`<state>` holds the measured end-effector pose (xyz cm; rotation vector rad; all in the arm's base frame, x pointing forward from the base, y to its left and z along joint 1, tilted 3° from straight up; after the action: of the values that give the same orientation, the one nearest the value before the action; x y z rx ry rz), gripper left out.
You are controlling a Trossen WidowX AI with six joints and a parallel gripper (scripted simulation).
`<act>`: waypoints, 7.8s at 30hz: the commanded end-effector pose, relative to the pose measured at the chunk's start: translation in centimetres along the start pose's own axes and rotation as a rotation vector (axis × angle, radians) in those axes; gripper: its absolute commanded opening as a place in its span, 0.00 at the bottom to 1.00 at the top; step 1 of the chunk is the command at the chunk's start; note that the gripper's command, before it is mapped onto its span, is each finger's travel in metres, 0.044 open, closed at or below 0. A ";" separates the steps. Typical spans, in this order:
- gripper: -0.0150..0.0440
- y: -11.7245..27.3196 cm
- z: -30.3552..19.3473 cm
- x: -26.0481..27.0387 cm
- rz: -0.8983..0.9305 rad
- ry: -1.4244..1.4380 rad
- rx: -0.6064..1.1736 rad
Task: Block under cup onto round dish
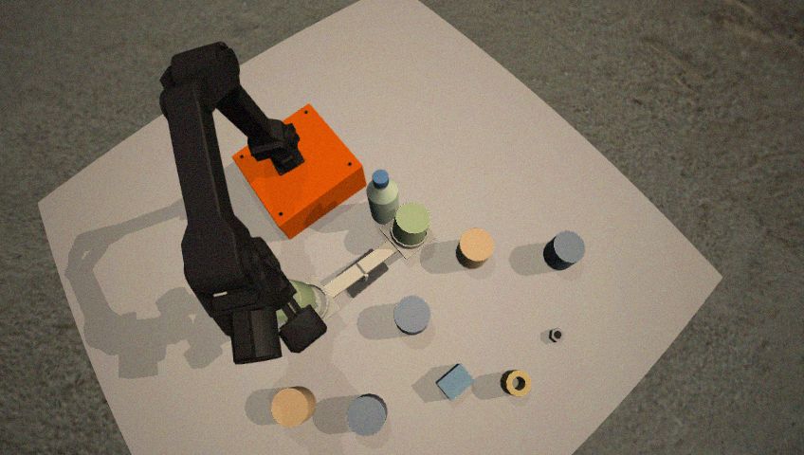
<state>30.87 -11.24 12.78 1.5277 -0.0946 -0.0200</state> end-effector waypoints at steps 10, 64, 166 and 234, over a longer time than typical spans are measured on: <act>0.25 2.0 0.0 -0.2 0.010 -0.005 -0.008; 0.25 1.9 -0.1 -0.3 0.000 0.000 0.000; 0.52 -12.5 16.4 -15.1 -0.008 -0.009 -0.027; 0.69 -4.3 9.1 -5.1 0.018 1.481 -0.062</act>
<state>24.96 -20.49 8.51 1.1892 0.9851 1.0353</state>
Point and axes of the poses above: the point midway between the two fingers, 35 mm back from their tips, its own y axis back along the fingers, its own x axis across the jaws, z = x × y, the point moved 1 cm from there along y, back along the fingers, and after that the axes turned 12 degrees about -y, right-handed, at the moved point
